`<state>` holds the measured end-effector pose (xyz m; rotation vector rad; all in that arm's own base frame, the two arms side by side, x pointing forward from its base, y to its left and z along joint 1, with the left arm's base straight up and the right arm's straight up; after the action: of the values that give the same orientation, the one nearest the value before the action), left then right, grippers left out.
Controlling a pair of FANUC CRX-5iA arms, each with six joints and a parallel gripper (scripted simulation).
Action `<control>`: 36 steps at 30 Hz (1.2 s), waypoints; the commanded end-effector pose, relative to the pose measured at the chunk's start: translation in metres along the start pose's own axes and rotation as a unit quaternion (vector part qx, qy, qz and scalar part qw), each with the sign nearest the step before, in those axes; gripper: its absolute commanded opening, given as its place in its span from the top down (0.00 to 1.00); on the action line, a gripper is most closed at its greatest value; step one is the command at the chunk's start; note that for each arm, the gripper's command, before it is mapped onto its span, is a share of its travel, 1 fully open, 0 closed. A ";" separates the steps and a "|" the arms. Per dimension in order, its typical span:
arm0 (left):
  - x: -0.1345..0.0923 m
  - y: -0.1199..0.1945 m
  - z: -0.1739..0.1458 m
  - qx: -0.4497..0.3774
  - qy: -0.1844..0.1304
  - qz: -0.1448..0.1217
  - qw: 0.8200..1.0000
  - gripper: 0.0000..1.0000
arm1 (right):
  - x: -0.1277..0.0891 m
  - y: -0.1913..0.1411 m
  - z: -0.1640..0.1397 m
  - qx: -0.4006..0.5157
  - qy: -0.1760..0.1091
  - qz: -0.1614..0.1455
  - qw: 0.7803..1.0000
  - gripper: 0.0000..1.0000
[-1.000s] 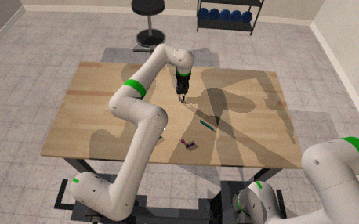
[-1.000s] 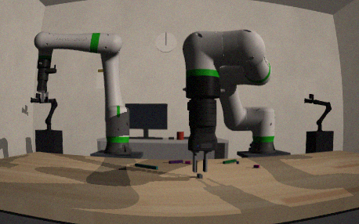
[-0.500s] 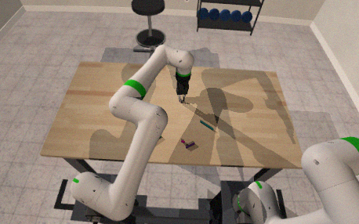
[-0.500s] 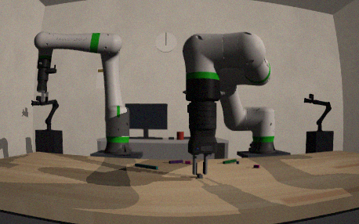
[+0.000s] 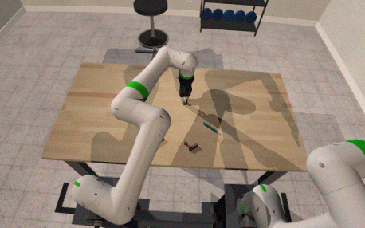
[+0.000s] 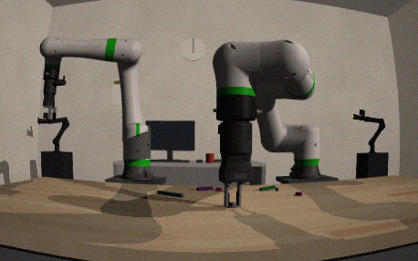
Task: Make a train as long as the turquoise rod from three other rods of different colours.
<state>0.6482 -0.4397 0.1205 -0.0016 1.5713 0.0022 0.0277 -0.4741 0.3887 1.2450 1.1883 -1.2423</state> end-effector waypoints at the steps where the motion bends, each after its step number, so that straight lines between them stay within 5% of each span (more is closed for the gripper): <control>1: -0.002 0.000 0.000 0.000 -0.001 -0.001 1.000 0.46 | -0.001 0.000 0.000 0.000 -0.001 0.000 1.000 0.00; 34: -0.002 0.000 0.000 0.000 -0.001 -0.001 1.000 0.46 | -0.001 0.000 0.000 0.000 -0.001 0.000 1.000 0.00; 35: -0.002 0.000 0.000 0.000 -0.001 -0.001 1.000 0.76 | -0.001 0.000 0.000 0.000 -0.001 0.000 1.000 0.00; 36: -0.002 0.000 0.000 0.000 -0.001 -0.001 1.000 0.76 | -0.001 0.000 0.000 0.000 -0.001 0.000 1.000 0.00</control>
<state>0.6482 -0.4397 0.1205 -0.0016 1.5713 0.0022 0.0277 -0.4741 0.3887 1.2450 1.1883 -1.2423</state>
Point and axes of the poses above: on each arm, the point where the finger pads meet when closed, its own x axis out along the fingers, its own y axis across the jaws, z = x × y, the point moved 10 cm from there along -x, back along the fingers, and after that the axes turned 6 degrees about x, right-handed, at the moved point
